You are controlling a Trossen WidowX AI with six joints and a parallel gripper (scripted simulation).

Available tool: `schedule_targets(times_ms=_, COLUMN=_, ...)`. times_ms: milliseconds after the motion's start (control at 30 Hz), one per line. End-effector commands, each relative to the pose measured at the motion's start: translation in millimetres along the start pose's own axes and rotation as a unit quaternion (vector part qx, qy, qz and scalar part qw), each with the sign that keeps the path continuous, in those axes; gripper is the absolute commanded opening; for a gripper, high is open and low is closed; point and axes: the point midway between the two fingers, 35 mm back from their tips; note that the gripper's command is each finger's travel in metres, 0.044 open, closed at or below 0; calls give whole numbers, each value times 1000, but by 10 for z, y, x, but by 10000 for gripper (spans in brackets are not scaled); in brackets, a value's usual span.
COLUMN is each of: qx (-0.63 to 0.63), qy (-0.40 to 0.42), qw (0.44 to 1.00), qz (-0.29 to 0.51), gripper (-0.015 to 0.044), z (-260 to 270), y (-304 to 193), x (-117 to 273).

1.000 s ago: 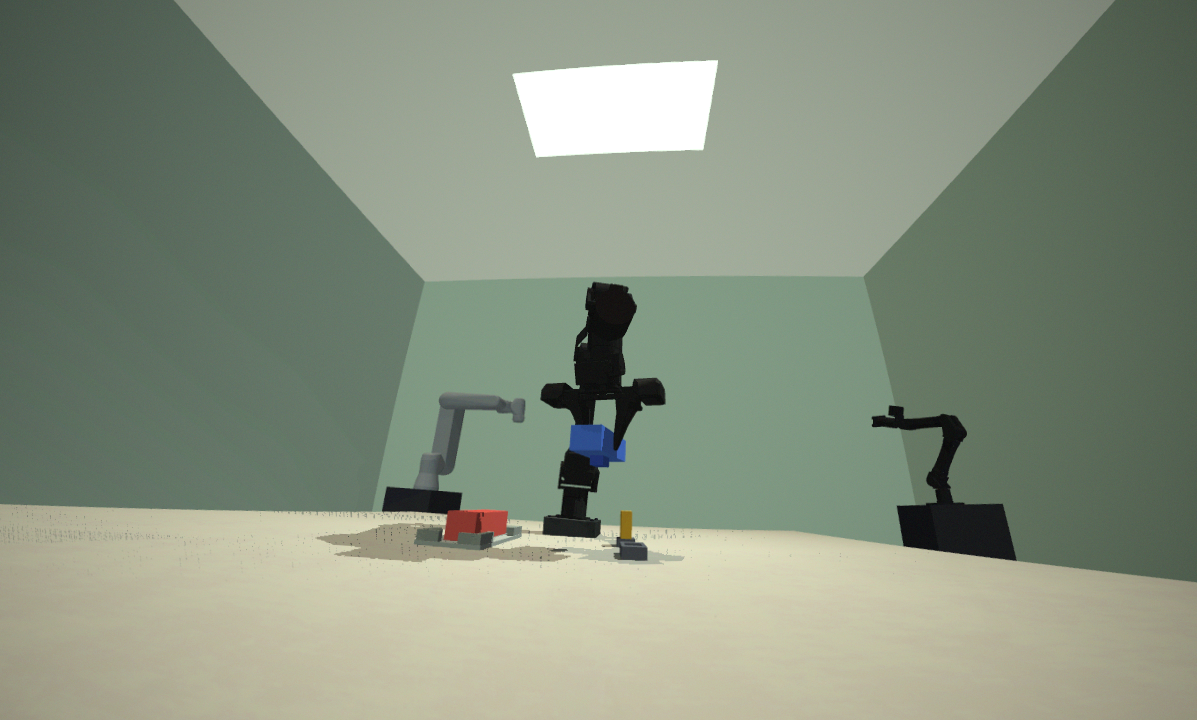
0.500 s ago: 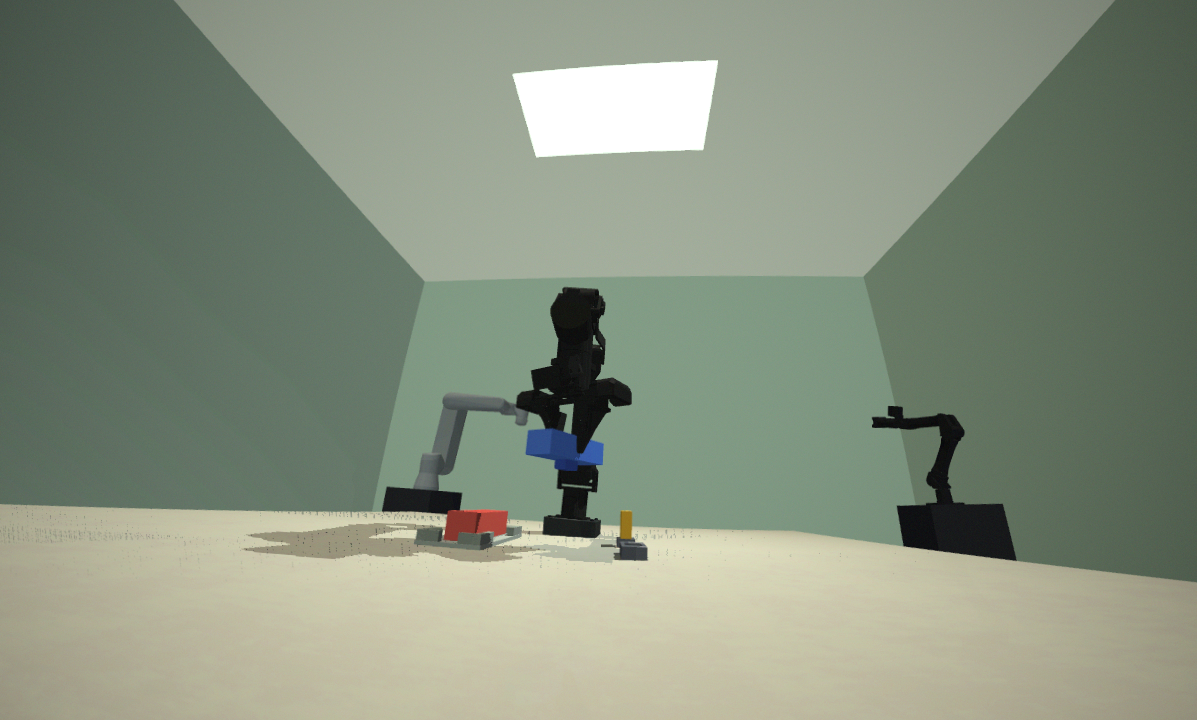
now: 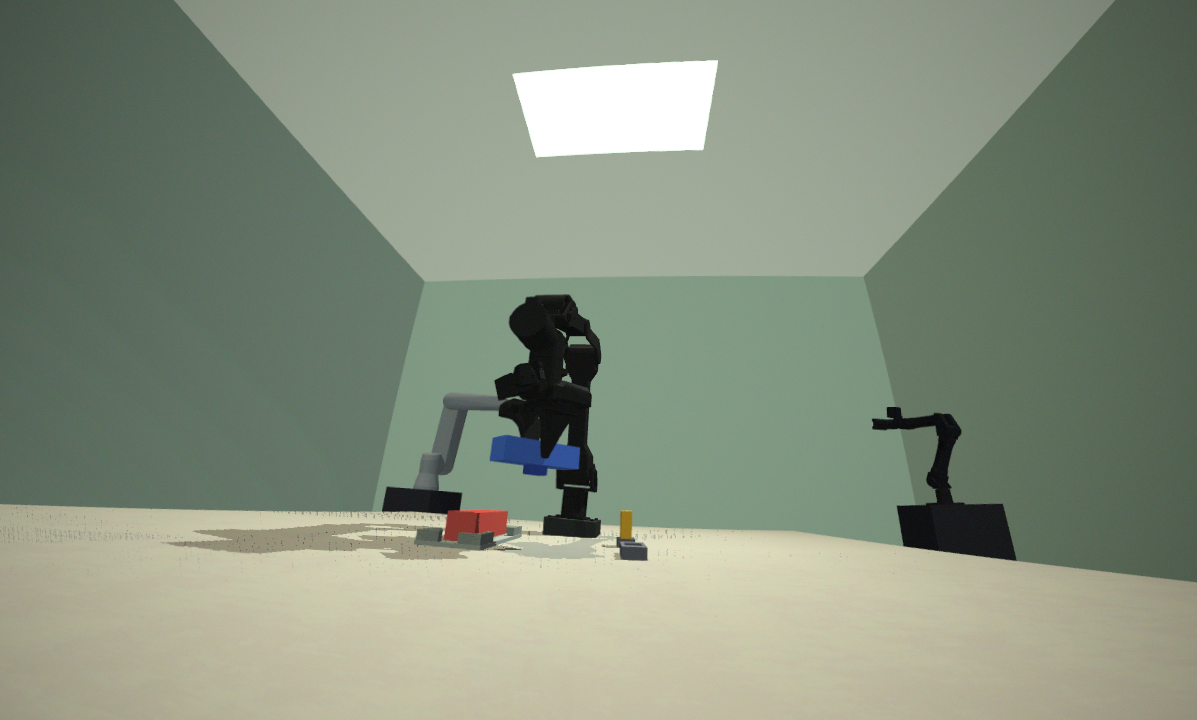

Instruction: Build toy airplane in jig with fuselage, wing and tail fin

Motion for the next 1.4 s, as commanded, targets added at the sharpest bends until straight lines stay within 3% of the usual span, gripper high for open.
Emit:
schedule_targets(times_ms=0, qx=-40, qy=-1, qw=999, qz=2, gripper=0, z=-118, y=44, x=-36)
schedule_targets(times_ms=1133, qx=-355, qy=-4, qw=935, qz=0, gripper=0, z=-1101, y=320, x=-241)
schedule_targets(times_ms=1367, qx=-355, qy=-4, qw=935, qz=0, gripper=184, z=-1101, y=319, x=-241)
Point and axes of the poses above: the point midway between the two fingers, 35 mm back from their tips, its own x axis back along the fingers, its own z axis across the jaws, y = z × x, and after that the axes turned 3 degrees about x, right-handed
